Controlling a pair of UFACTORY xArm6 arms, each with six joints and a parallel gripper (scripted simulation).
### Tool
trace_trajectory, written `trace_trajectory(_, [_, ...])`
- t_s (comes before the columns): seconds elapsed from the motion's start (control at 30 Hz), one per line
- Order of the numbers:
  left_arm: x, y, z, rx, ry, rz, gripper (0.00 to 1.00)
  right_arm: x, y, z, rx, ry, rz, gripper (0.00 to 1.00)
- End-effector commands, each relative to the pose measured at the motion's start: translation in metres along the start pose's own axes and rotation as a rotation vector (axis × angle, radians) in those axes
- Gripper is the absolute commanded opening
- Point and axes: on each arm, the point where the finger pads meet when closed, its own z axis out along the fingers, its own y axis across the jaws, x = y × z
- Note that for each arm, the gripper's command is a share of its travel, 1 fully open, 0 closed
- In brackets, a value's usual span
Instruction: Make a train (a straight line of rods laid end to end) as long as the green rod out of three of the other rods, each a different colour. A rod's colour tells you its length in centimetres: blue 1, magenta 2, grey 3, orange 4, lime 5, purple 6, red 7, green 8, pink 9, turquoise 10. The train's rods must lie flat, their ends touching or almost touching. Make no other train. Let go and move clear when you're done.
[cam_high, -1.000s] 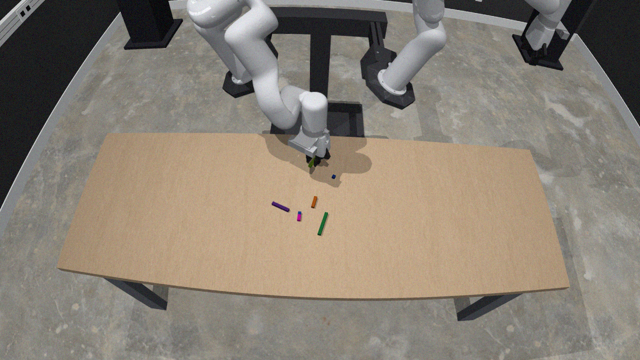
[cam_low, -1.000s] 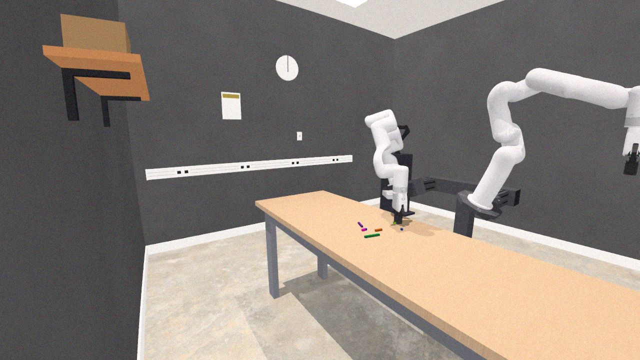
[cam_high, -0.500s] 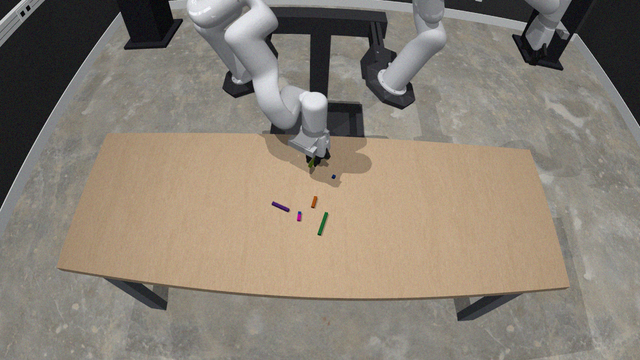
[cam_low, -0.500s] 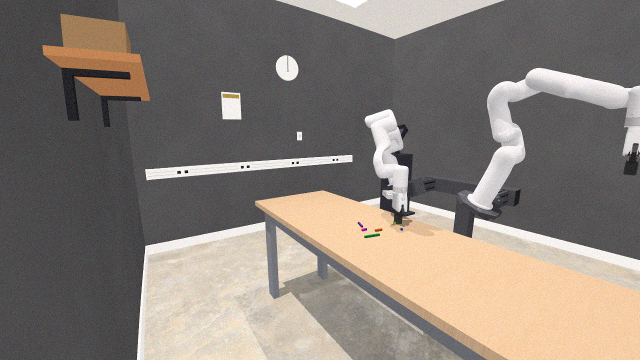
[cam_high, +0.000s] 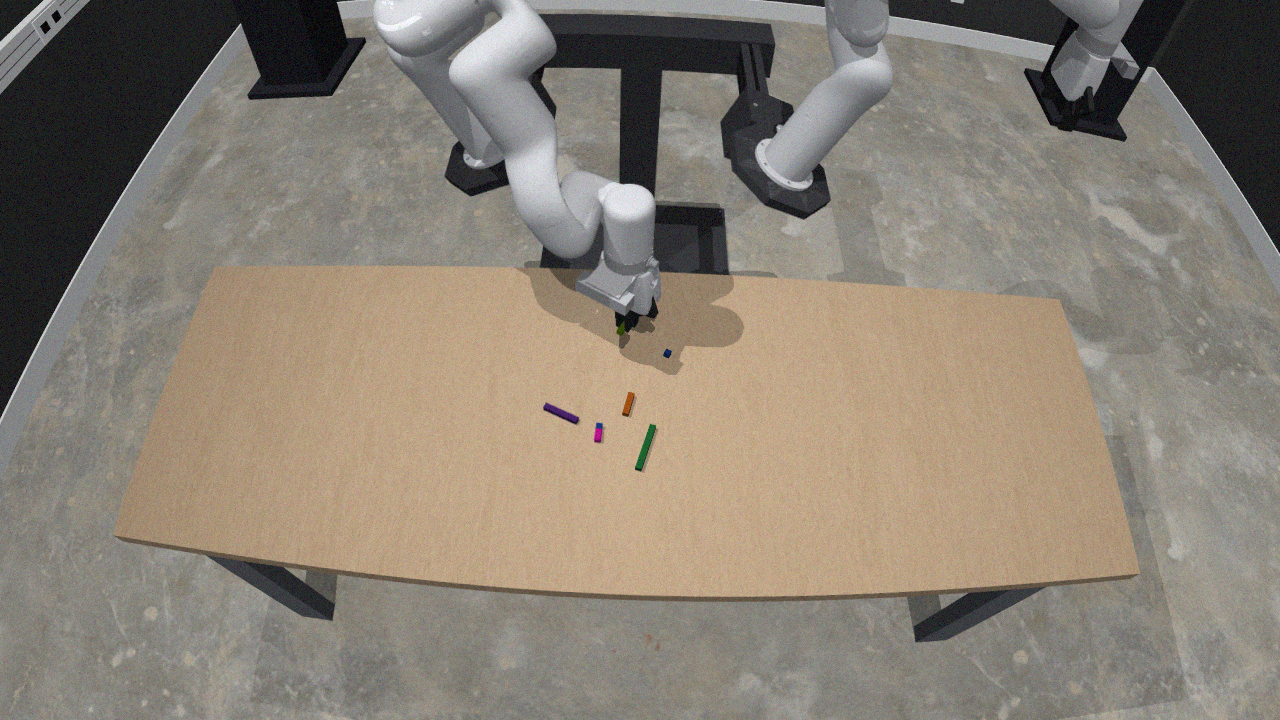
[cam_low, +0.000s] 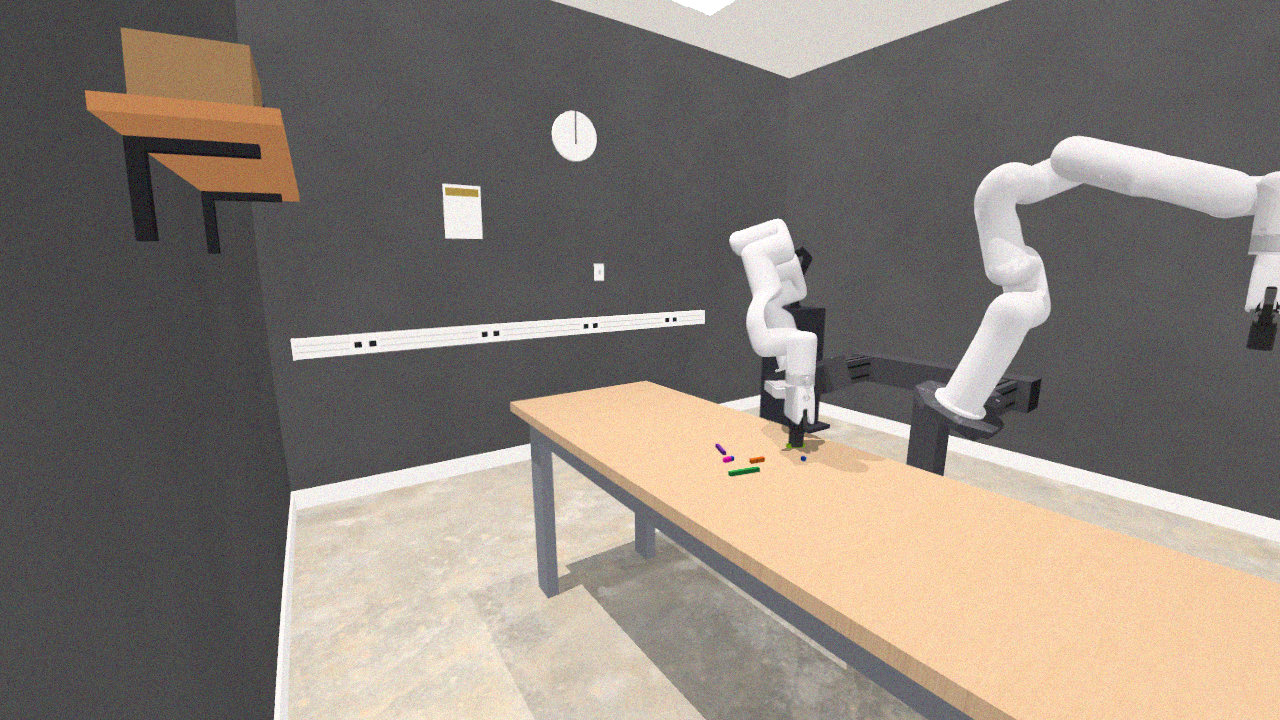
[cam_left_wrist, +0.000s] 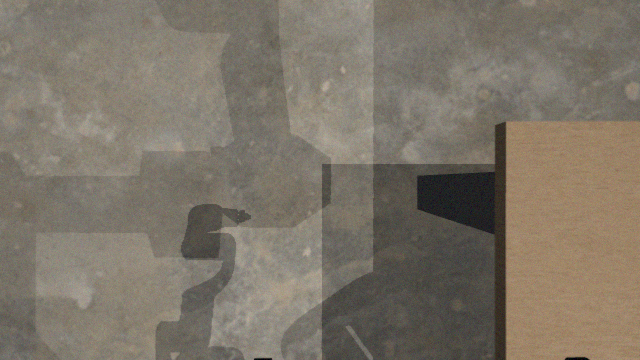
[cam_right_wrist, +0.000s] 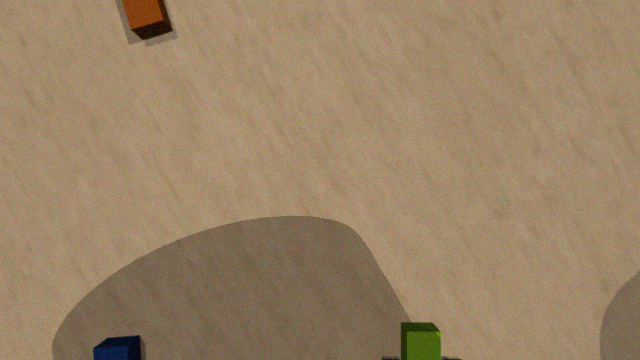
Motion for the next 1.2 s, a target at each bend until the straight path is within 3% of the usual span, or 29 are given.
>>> trace_trajectory(0.0, [0.001,0.0,-0.002,0.0,0.005,0.0,1.0,0.001,-0.002,-0.002,0.004,0.001,0.001,0.06])
trace_trajectory(0.9, [0.001,0.0,-0.002,0.0,0.005,0.0,1.0,0.001,-0.002,-0.008,0.004,0.001,0.001,0.06])
trace_trajectory(1.17, [0.001,0.0,-0.002,0.0,0.005,0.0,1.0,0.001,-0.002,-0.057,0.005,0.001,0.001,0.06])
